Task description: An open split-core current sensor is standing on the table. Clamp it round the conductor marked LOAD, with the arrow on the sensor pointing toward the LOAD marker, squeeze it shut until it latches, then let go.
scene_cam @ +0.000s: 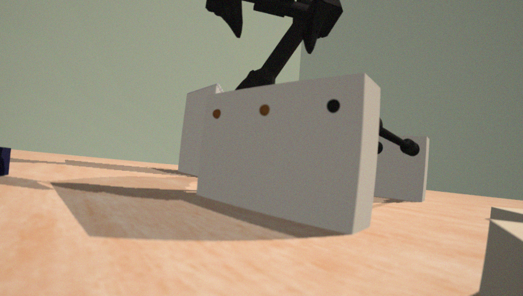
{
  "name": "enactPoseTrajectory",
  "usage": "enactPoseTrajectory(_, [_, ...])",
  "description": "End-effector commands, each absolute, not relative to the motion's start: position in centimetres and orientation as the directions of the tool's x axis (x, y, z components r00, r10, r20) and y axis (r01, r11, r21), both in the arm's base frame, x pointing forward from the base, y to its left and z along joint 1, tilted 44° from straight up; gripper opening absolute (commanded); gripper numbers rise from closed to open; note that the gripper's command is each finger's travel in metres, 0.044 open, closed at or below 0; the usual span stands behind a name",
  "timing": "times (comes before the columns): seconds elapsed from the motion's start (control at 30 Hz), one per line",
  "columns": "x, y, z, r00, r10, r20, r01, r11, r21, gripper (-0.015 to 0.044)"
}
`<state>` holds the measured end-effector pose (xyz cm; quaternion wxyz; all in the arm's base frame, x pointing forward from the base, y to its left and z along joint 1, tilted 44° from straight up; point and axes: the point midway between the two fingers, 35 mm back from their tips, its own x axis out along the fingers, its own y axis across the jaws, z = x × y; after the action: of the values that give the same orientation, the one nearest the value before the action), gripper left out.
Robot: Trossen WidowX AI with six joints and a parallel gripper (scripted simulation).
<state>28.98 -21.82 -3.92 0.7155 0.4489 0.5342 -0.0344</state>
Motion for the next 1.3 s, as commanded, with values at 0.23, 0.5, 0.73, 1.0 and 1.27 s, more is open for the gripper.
enactPoseTrajectory(0.23, [29.4, -22.0, -3.7, 0.439, 0.442, -0.782, 0.515, 0.589, 0.623, 0.044])
enactPoseTrajectory(0.5, [29.4, -21.8, -3.6, 0.439, 0.445, -0.781, 0.51, 0.592, 0.624, 0.0414])
enactPoseTrajectory(0.73, [26.8, -13.0, -0.3, 0.413, 0.528, -0.742, 0.319, 0.679, 0.661, 0.0284])
enactPoseTrajectory(1.0, [21.4, -3.4, 1.3, 0.368, 0.619, -0.693, 0.08, 0.722, 0.687, 0.0284])
enactPoseTrajectory(1.27, [21.3, -3.1, 1.1, 0.367, 0.621, -0.693, 0.075, 0.723, 0.687, 0.0284])
